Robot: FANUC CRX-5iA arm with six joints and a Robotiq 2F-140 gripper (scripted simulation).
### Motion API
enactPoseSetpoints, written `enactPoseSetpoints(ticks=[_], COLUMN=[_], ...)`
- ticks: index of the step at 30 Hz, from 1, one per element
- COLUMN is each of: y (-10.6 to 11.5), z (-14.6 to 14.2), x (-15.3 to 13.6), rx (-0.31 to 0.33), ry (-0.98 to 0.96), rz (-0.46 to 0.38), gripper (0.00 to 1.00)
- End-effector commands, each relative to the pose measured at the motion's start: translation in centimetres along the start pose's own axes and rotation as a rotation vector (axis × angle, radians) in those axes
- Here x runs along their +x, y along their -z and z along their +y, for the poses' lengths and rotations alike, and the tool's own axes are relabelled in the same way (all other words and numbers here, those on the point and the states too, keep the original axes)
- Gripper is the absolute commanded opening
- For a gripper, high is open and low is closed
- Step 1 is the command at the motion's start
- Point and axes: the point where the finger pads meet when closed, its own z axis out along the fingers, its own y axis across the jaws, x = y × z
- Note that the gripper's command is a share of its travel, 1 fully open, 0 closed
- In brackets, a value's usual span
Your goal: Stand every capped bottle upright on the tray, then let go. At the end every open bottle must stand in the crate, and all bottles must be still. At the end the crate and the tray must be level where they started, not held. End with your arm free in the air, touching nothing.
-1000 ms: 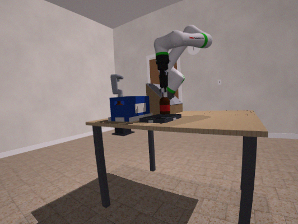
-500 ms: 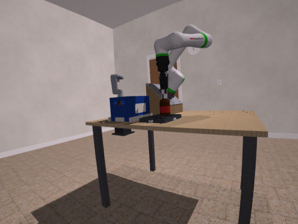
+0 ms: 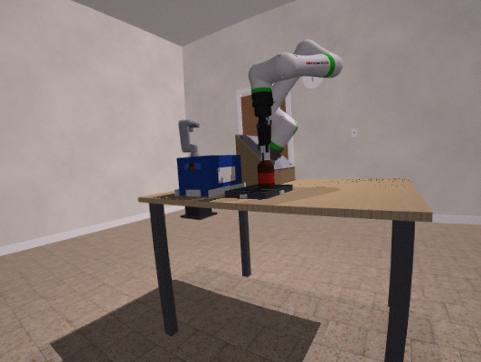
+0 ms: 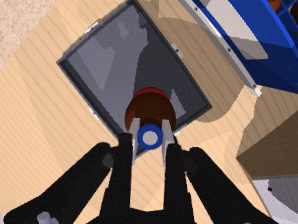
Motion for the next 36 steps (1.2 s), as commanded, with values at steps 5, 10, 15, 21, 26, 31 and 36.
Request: enactPoseSetpoints(ticks=[5, 10, 15, 21, 26, 31, 36], y=[-0.2, -0.4, -0.6, -0.8, -1.0, -1.2, -1.2], z=[0.0, 0.0, 0.0, 0.0, 0.0, 0.0, 0.0], x=[0.0, 0.0, 0.0, 0.0, 0.0, 0.0, 0.0], rx=[0.000, 0.000, 0.000, 0.000, 0.000, 0.000, 0.000], ry=[0.000, 0.000, 0.000, 0.000, 0.000, 0.000, 0.000], rz=[0.000, 0.000, 0.000, 0.000, 0.000, 0.000, 0.000], gripper=[0.00, 0.00, 0.00, 0.00, 0.00, 0.00, 1.00])
